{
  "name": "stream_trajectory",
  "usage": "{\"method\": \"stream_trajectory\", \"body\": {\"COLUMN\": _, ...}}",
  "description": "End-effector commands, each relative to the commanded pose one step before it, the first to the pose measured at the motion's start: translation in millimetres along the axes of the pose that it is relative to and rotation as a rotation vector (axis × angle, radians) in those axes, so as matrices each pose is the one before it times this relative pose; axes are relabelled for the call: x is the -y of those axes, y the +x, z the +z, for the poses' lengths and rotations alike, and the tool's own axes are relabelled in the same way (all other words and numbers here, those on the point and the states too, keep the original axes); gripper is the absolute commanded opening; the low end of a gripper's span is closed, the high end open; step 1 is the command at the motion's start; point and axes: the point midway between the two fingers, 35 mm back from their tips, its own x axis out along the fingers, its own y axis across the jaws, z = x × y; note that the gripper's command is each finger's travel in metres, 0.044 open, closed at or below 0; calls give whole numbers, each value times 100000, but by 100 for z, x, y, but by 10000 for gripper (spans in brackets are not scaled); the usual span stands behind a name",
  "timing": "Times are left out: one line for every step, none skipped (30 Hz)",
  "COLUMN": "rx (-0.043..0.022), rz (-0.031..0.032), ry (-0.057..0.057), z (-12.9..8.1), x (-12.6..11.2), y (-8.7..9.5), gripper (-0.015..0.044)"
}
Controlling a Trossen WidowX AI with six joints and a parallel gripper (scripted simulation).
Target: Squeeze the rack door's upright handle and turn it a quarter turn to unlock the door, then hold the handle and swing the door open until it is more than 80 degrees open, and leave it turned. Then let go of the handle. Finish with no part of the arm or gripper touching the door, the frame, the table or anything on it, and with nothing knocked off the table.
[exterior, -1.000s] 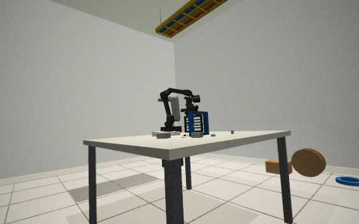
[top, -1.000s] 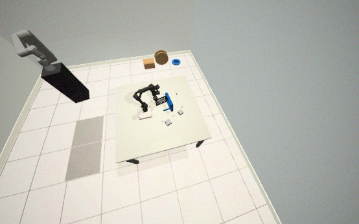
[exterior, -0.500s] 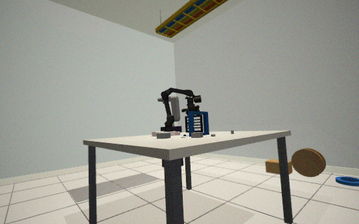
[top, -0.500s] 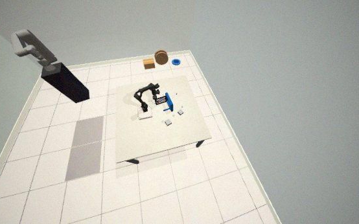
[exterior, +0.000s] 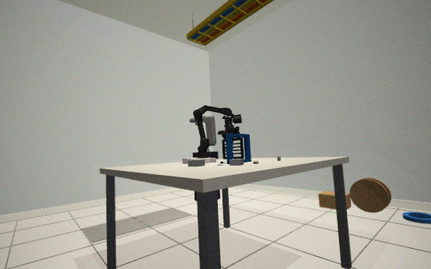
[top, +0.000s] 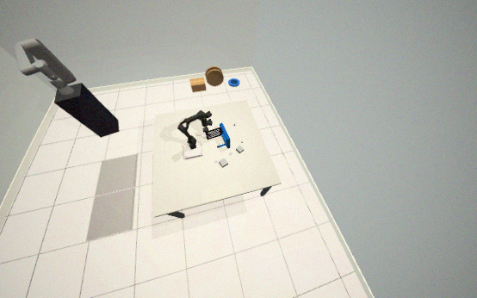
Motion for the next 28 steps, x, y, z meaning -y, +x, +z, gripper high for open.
{"method": "stream_trajectory", "body": {"rx": 88, "rz": -133, "ry": 599, "z": 23, "x": 15, "y": -97, "gripper": 288}}
{"method": "stream_trajectory", "body": {"rx": 6, "rz": 5, "ry": -1, "z": 10, "x": -8, "y": -98, "gripper": 288}}
{"method": "stream_trajectory", "body": {"rx": 7, "rz": 6, "ry": -1, "z": 11, "x": -9, "y": -118, "gripper": 288}}
{"method": "stream_trajectory", "body": {"rx": 7, "rz": 6, "ry": -1, "z": 11, "x": -9, "y": -118, "gripper": 288}}
{"method": "stream_trajectory", "body": {"rx": 7, "rz": 6, "ry": -1, "z": 11, "x": -9, "y": -118, "gripper": 288}}
{"method": "stream_trajectory", "body": {"rx": 7, "rz": 6, "ry": -1, "z": 10, "x": -8, "y": -118, "gripper": 288}}
{"method": "stream_trajectory", "body": {"rx": 7, "rz": 6, "ry": -1, "z": 10, "x": -8, "y": -118, "gripper": 288}}
{"method": "stream_trajectory", "body": {"rx": 7, "rz": 6, "ry": -1, "z": 9, "x": -8, "y": -118, "gripper": 288}}
{"method": "stream_trajectory", "body": {"rx": 7, "rz": 6, "ry": -1, "z": 9, "x": -7, "y": -118, "gripper": 288}}
{"method": "stream_trajectory", "body": {"rx": 7, "rz": 6, "ry": -1, "z": 8, "x": -7, "y": -118, "gripper": 288}}
{"method": "stream_trajectory", "body": {"rx": 7, "rz": 6, "ry": -1, "z": 8, "x": -7, "y": -118, "gripper": 288}}
{"method": "stream_trajectory", "body": {"rx": 7, "rz": 6, "ry": -1, "z": 8, "x": -6, "y": -118, "gripper": 288}}
{"method": "stream_trajectory", "body": {"rx": 7, "rz": 5, "ry": -1, "z": 7, "x": -6, "y": -118, "gripper": 288}}
{"method": "stream_trajectory", "body": {"rx": 7, "rz": 5, "ry": -1, "z": 7, "x": -6, "y": -118, "gripper": 288}}
{"method": "stream_trajectory", "body": {"rx": 7, "rz": 5, "ry": -1, "z": 6, "x": -5, "y": -118, "gripper": 288}}
{"method": "stream_trajectory", "body": {"rx": 7, "rz": 5, "ry": -1, "z": 6, "x": -5, "y": -117, "gripper": 288}}
{"method": "stream_trajectory", "body": {"rx": 7, "rz": 5, "ry": -1, "z": 5, "x": -5, "y": -117, "gripper": 288}}
{"method": "stream_trajectory", "body": {"rx": 7, "rz": 5, "ry": -1, "z": 5, "x": -4, "y": -117, "gripper": 288}}
{"method": "stream_trajectory", "body": {"rx": 7, "rz": 5, "ry": -1, "z": 5, "x": -4, "y": -117, "gripper": 288}}
{"method": "stream_trajectory", "body": {"rx": 7, "rz": 5, "ry": -1, "z": 4, "x": -4, "y": -117, "gripper": 288}}
{"method": "stream_trajectory", "body": {"rx": 6, "rz": 5, "ry": -1, "z": 4, "x": -4, "y": -117, "gripper": 288}}
{"method": "stream_trajectory", "body": {"rx": 6, "rz": 5, "ry": -1, "z": 3, "x": -3, "y": -117, "gripper": 288}}
{"method": "stream_trajectory", "body": {"rx": 6, "rz": 5, "ry": -1, "z": 3, "x": -3, "y": -117, "gripper": 288}}
{"method": "stream_trajectory", "body": {"rx": 6, "rz": 5, "ry": -1, "z": 3, "x": -3, "y": -117, "gripper": 288}}
{"method": "stream_trajectory", "body": {"rx": 6, "rz": 5, "ry": -1, "z": 2, "x": -2, "y": -117, "gripper": 288}}
{"method": "stream_trajectory", "body": {"rx": 6, "rz": 5, "ry": -1, "z": 2, "x": -2, "y": -117, "gripper": 288}}
{"method": "stream_trajectory", "body": {"rx": 6, "rz": 5, "ry": -1, "z": 1, "x": -2, "y": -117, "gripper": 288}}
{"method": "stream_trajectory", "body": {"rx": 6, "rz": 5, "ry": -1, "z": 1, "x": -1, "y": -117, "gripper": 288}}
